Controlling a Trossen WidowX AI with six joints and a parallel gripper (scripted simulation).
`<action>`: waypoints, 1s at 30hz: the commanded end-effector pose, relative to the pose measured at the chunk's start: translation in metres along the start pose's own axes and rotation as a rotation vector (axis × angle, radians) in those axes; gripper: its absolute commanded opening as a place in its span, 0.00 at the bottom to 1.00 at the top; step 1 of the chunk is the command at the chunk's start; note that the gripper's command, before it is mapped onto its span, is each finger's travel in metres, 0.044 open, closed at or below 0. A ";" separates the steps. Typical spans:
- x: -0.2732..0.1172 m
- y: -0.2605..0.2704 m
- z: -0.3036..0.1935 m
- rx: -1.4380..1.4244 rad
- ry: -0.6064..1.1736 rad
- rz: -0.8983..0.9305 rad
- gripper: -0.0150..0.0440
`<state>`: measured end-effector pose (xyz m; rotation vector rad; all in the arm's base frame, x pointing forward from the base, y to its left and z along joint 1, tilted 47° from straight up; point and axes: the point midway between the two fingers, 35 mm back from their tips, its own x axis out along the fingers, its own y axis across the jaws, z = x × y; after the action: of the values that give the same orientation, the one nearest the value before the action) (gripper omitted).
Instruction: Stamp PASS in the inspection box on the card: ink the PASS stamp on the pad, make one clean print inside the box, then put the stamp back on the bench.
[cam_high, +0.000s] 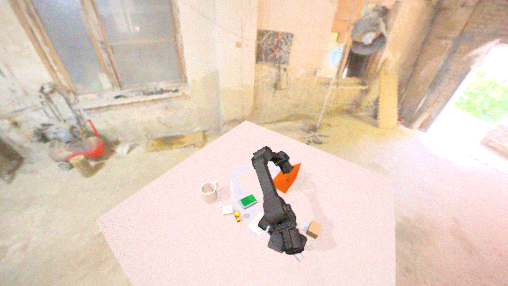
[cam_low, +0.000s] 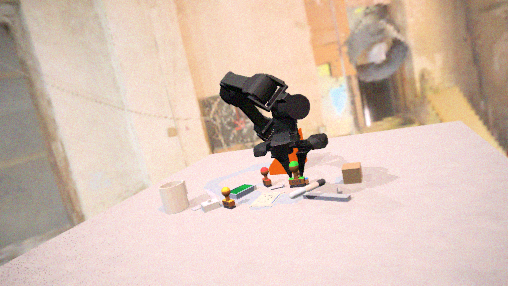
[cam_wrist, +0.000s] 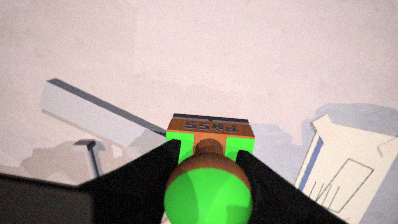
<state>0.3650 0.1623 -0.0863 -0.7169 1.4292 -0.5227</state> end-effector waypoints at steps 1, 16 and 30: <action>-0.003 0.000 -0.001 0.007 0.004 0.004 0.25; -0.010 0.000 -0.001 0.006 0.004 0.005 0.25; -0.017 -0.008 -0.002 0.006 0.004 0.006 0.25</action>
<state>0.3626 0.1717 -0.0748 -0.7140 1.4288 -0.5211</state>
